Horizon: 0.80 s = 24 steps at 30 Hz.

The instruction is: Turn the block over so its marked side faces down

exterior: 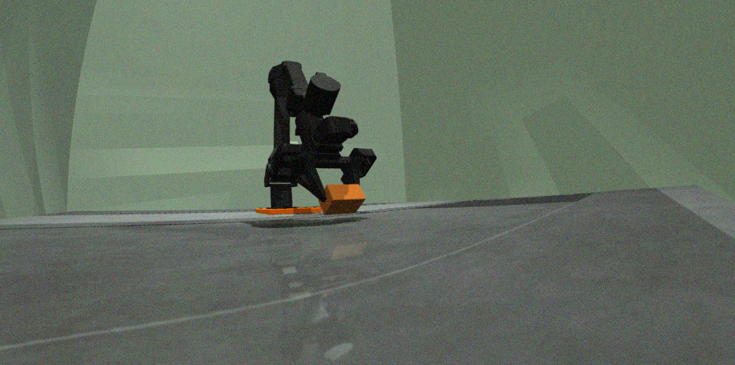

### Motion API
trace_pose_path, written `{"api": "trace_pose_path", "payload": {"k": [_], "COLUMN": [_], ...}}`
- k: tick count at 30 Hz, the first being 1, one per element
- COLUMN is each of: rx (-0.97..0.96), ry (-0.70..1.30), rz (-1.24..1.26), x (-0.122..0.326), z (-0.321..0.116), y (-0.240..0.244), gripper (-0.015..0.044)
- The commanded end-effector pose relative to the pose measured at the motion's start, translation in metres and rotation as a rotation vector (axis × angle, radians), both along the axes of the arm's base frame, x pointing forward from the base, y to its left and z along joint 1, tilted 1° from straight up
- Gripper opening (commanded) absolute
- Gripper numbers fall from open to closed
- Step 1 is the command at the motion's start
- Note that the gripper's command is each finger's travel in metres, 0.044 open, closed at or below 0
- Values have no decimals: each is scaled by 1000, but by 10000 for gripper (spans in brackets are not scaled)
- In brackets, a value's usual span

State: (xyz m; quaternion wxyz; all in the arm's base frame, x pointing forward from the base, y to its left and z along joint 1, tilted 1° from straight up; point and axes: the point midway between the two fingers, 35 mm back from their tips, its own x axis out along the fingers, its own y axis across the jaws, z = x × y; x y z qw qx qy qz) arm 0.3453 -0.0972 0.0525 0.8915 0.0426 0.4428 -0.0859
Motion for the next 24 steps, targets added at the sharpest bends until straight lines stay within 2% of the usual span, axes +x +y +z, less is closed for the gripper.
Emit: {"api": "trace_pose_path", "payload": {"k": [1,24], "rx": [-4,-69], "ry": [-47,-386], "rz": [2,2], "x": [3,-1], "z": [-10,-27], "y": [0,1], "gripper": [0,0]}}
